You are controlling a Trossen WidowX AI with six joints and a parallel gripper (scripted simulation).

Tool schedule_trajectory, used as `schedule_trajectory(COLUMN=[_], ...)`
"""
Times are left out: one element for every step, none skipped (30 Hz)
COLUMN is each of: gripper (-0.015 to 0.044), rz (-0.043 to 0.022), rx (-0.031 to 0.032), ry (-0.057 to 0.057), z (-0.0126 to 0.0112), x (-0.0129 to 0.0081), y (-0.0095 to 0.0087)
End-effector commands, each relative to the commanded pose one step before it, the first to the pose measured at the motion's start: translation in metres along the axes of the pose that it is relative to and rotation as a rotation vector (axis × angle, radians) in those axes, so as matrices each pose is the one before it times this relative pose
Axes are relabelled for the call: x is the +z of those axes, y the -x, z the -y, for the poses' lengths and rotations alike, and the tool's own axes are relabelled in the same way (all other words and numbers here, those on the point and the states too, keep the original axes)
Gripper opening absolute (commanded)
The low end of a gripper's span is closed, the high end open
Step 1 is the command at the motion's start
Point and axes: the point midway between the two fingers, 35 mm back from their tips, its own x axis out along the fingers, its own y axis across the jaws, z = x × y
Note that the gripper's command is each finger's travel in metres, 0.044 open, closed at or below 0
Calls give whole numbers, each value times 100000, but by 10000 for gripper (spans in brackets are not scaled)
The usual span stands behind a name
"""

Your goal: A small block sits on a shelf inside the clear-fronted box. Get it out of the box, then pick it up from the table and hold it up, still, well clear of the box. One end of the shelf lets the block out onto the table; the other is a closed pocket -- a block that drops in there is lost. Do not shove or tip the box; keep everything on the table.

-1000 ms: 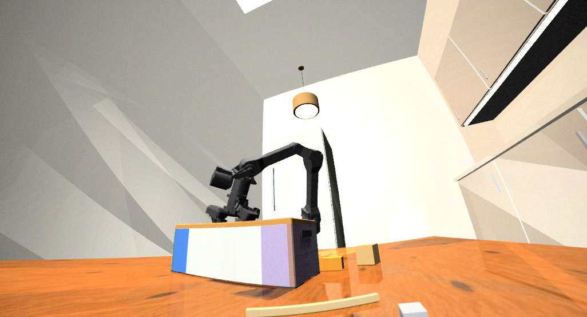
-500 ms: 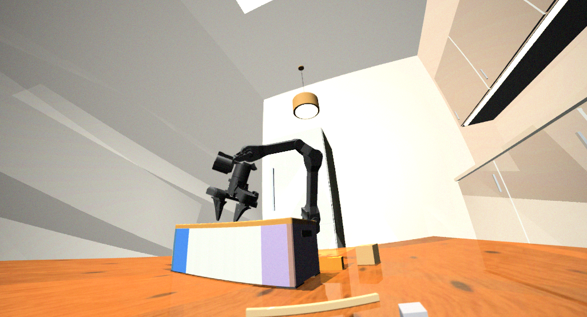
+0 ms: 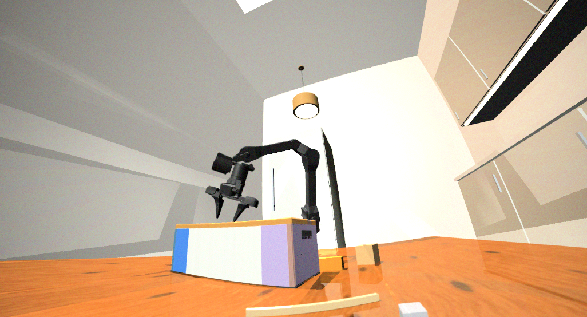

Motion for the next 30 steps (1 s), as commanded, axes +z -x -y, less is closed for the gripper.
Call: schedule_trajectory(gripper=[285, 285, 285, 285, 285, 285, 285, 285, 285, 285, 285, 285, 285, 285, 285, 285, 285, 285, 285, 285, 285, 285, 285, 285, 285, 285, 285, 285, 285, 285], rz=[8083, 225, 191, 159, 125, 91, 57, 22, -12, -46, -140, -116, -150, -187, -218, -255, -288, -322, -350, -385, -704, -428, -459, -485, -510, -527, -547, -575, -595, -608], rx=[8925, 607, 616, 628, 637, 639, 648, 641, 653, 645, 1148, 664, 649, 649, 631, 627, 611, 599, 575, 563, 922, 503, 484, 460, 433, 402, 373, 348, 317, 284], ry=[-93390, -6161, -6171, -6176, -6136, -6169, -6085, -6170, -6111, -6174, -6581, -6136, -6197, -6133, -6196, -6176, -6203, -6142, -6196, -6155, -6503, -6183, -6190, -6184, -6122, -6100, -6177, -6188, -6153, -6180], z=[767, 93, 94, 94, 94, 93, 93, 90, 90, 87, 161, 90, 86, 84, 79, 76, 72, 68, 62, 58, 90, 45, 40, 35, 29, 24, 18, 12, 7, 1], x=[-1629, -14, -9, -3, 3, 8, 14, 19, 25, 30, 68, 45, 50, 56, 60, 65, 69, 74, 76, 81, 142, 84, 87, 89, 91, 91, 92, 94, 94, 94], y=[-395, 10, 11, 12, 13, 14, 15, 16, 17, 18, 35, 22, 22, 24, 24, 26, 26, 27, 28, 29, 52, 31, 32, 33, 34, 34, 35, 36, 37, 38])
